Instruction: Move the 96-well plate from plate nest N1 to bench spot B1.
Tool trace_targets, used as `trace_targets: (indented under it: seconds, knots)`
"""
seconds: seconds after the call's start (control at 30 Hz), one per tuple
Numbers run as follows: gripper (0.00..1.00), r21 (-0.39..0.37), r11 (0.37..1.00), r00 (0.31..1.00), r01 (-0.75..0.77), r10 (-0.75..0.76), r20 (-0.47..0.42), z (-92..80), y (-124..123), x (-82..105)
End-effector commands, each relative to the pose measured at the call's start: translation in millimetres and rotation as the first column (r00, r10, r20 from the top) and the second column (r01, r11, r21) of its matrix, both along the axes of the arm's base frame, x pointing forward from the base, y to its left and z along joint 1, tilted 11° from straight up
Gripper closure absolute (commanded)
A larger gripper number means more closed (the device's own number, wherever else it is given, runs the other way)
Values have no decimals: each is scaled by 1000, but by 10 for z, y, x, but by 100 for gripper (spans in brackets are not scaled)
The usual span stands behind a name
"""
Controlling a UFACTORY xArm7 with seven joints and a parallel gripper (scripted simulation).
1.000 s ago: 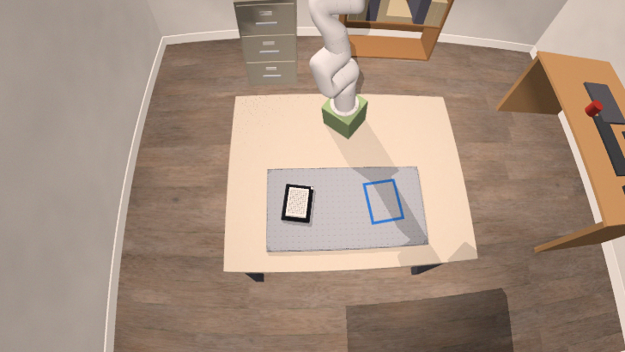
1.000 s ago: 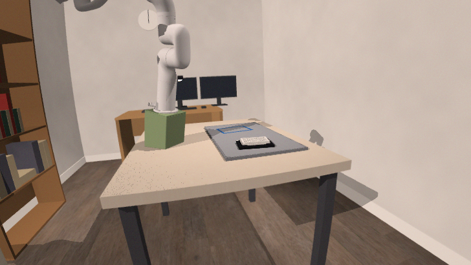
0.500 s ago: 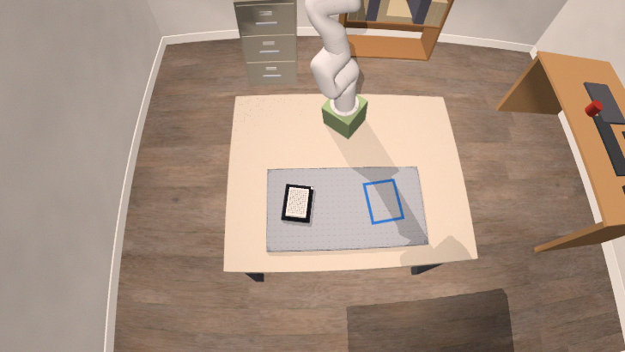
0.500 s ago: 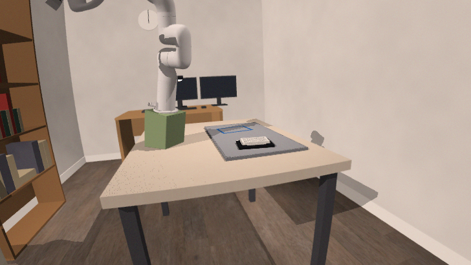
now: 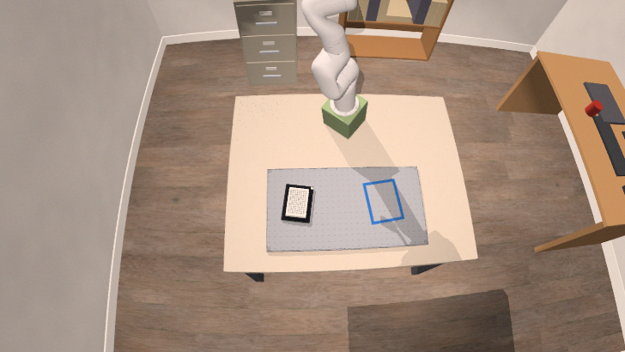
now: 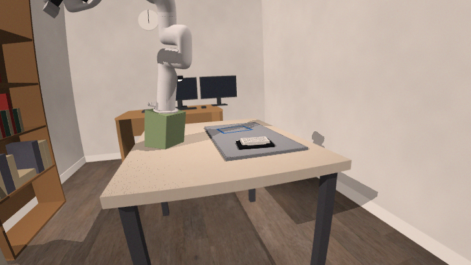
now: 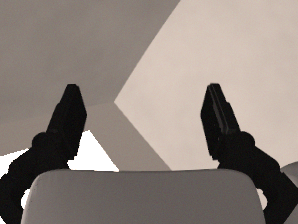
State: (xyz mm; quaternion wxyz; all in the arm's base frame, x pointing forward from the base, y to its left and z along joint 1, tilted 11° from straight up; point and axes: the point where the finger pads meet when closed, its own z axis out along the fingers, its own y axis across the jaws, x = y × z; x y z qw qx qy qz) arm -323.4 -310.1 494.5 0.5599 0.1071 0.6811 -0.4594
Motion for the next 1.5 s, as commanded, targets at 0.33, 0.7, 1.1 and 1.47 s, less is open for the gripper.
trace_targets:
  seconds: [0.33, 0.7, 1.1, 1.47]
  knots:
    - [0, 73, 996, 997, -58, 61, -38, -346, -404, 244]
    - [0, 94, 992, 995, -78, 83, -52, -600, -659, 448]
    - [0, 157, 978, 984, -135, 152, -96, -913, -920, 736]
    - [0, 202, 963, 970, -177, 206, -131, -1264, -1162, 1083]
